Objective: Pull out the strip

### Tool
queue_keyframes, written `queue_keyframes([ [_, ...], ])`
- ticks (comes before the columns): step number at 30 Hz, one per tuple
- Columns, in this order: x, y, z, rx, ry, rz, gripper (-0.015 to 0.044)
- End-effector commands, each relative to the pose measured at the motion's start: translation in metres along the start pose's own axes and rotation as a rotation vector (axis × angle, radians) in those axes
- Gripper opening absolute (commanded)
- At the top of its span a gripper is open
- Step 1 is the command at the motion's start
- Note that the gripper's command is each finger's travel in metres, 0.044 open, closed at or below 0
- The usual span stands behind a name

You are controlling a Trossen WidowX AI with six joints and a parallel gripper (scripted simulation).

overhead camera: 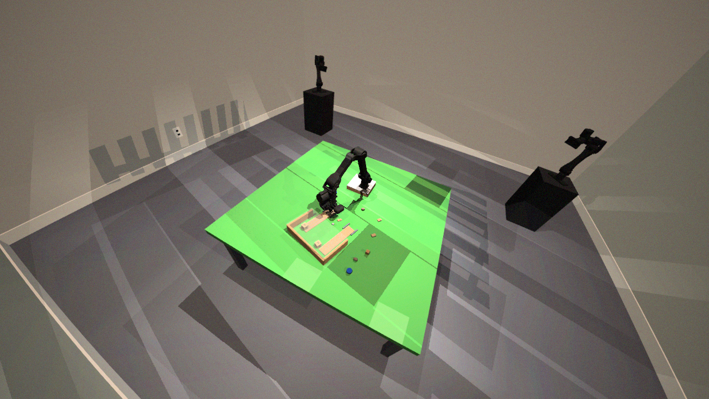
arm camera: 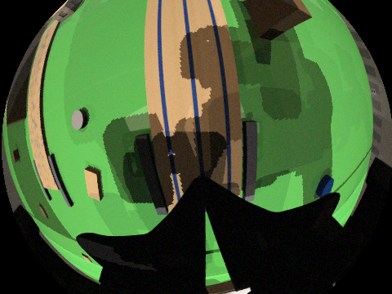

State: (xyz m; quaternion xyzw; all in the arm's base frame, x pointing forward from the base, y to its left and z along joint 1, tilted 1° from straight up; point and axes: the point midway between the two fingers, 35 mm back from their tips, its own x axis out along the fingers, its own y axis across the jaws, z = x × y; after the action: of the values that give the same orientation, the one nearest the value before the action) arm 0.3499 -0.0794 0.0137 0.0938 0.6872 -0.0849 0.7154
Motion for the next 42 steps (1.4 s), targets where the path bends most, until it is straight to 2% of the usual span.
queue_keyframes([
  [1, 0.003, -0.001, -0.01, 0.006, 0.013, -0.005, 0.0],
  [42, 0.005, -0.002, -0.072, 0.006, 0.018, -0.005, 0.0],
])
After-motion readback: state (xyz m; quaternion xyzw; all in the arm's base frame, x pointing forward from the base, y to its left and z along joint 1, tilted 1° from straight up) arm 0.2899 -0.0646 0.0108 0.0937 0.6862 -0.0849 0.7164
